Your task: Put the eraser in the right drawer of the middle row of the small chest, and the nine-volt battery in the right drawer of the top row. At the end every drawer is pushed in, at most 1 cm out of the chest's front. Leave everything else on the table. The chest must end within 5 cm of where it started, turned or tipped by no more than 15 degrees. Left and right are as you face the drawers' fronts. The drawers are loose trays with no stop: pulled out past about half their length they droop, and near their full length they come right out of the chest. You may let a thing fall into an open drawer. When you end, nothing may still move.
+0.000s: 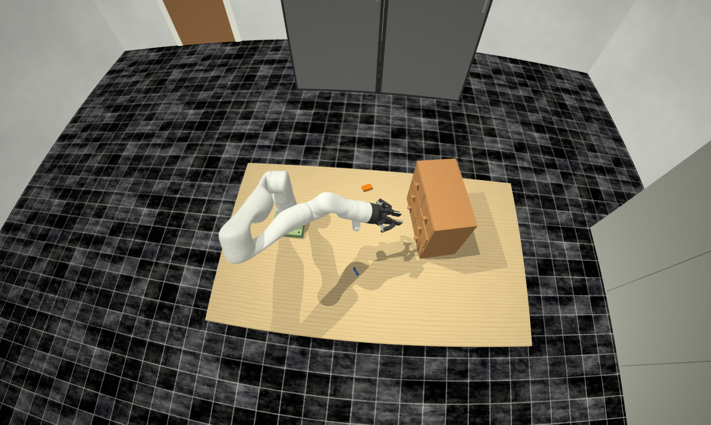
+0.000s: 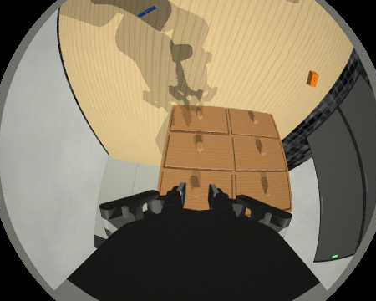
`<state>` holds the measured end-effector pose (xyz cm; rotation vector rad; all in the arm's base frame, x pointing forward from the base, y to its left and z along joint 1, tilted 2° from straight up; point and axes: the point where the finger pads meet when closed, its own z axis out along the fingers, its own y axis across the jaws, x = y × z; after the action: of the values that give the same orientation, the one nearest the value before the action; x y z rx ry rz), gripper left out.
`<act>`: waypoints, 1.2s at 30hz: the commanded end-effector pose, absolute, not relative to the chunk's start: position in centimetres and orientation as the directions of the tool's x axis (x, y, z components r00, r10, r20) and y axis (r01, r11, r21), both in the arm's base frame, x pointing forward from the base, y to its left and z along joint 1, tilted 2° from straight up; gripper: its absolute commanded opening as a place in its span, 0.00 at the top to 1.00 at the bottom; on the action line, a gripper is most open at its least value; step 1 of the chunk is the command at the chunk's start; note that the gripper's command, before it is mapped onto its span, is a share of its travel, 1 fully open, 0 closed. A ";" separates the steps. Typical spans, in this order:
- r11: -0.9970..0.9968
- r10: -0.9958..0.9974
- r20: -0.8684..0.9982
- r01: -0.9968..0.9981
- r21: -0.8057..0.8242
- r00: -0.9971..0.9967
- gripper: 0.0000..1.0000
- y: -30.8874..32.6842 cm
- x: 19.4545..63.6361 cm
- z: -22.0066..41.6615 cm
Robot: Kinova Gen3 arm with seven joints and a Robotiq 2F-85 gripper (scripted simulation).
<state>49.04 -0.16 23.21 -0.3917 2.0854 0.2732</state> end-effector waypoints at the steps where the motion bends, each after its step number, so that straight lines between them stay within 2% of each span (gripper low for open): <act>1: 0.923 -0.168 -0.858 -0.382 0.036 -0.486 0.67 -0.2 49.1 23.3; 21: 0.923 -0.167 -0.858 -0.382 0.036 -0.486 0.67 0.0 49.3 23.2; 36: 0.923 -0.167 -0.858 -0.382 0.036 -0.486 0.67 1.3 52.4 22.1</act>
<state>51.80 0.35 22.24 -0.3822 2.0869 0.2583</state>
